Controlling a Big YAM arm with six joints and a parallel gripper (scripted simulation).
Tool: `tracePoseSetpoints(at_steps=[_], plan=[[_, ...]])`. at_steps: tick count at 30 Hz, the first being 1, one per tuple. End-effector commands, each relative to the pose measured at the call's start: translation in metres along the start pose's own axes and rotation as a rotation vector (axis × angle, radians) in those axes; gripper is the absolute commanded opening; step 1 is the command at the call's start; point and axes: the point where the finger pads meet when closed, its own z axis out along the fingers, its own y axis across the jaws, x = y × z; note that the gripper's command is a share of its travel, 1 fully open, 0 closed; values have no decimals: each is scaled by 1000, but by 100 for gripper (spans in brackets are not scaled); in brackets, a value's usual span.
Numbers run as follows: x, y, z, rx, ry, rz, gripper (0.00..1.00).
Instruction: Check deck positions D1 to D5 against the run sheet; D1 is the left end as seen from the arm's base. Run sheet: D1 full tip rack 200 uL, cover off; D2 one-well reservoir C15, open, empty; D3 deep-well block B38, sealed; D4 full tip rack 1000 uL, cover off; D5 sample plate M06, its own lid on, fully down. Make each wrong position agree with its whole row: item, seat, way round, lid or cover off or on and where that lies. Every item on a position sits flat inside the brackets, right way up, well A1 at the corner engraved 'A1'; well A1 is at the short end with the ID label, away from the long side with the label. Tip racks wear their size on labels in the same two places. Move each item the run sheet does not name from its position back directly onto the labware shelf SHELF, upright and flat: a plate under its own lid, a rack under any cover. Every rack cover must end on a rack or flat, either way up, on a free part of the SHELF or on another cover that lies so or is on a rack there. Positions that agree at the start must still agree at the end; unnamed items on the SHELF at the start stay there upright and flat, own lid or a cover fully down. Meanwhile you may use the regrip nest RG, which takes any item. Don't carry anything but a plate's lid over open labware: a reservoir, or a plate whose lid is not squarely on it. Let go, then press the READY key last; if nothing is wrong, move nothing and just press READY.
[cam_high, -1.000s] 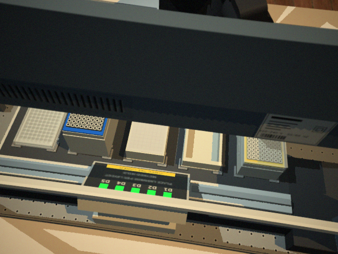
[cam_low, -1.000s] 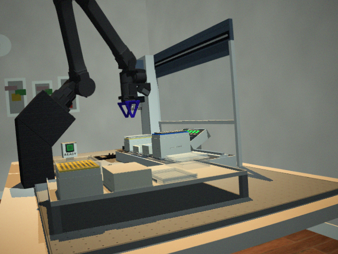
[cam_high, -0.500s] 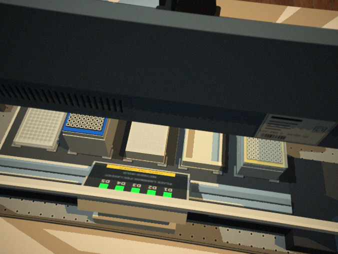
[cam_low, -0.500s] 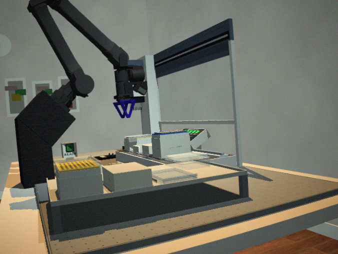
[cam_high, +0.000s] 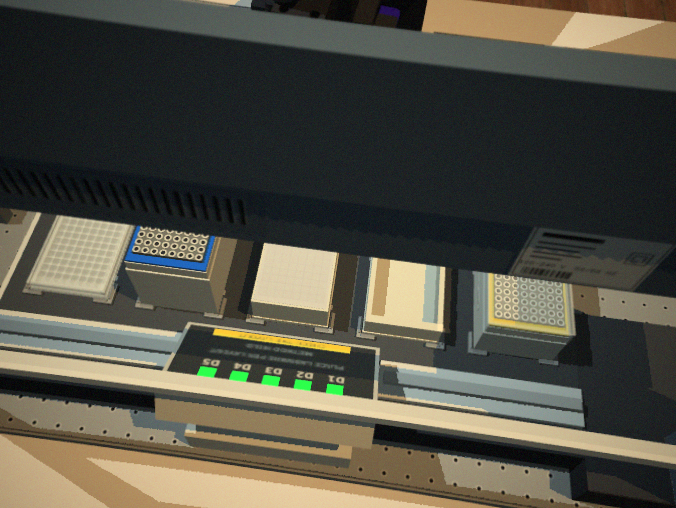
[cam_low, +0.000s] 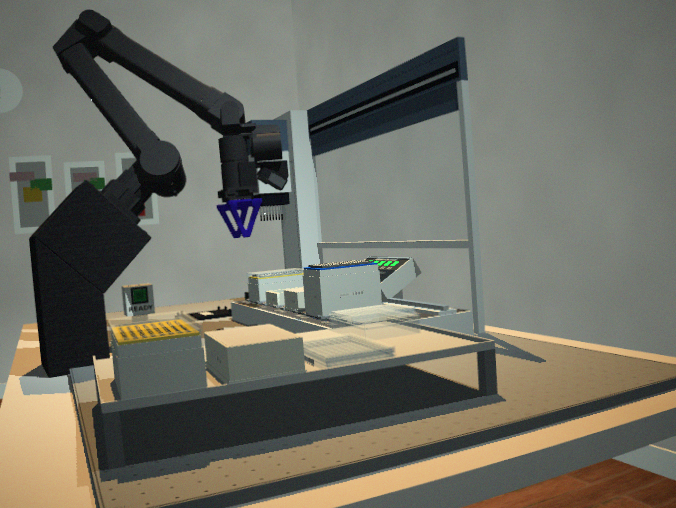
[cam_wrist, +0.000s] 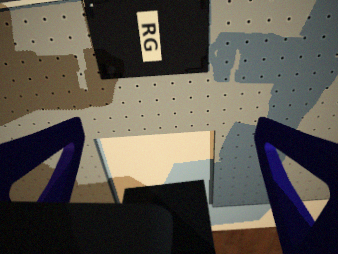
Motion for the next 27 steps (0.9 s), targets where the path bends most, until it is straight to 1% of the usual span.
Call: tracePoseSetpoints(at_steps=[1, 2, 5, 7, 8, 11, 27], plan=[[9, -1, 2, -6, 25, -80, 100], [6, 4, 1, -19, 12, -103, 100], [6, 4, 1, -18, 14, -102, 100], [7, -1, 1, -2, 13, -86, 100], [7, -1, 1, -1, 13, -85, 100], [7, 2, 1, -11, 14, -95, 100], [7, 1, 1, -10, 14, -94, 100]])
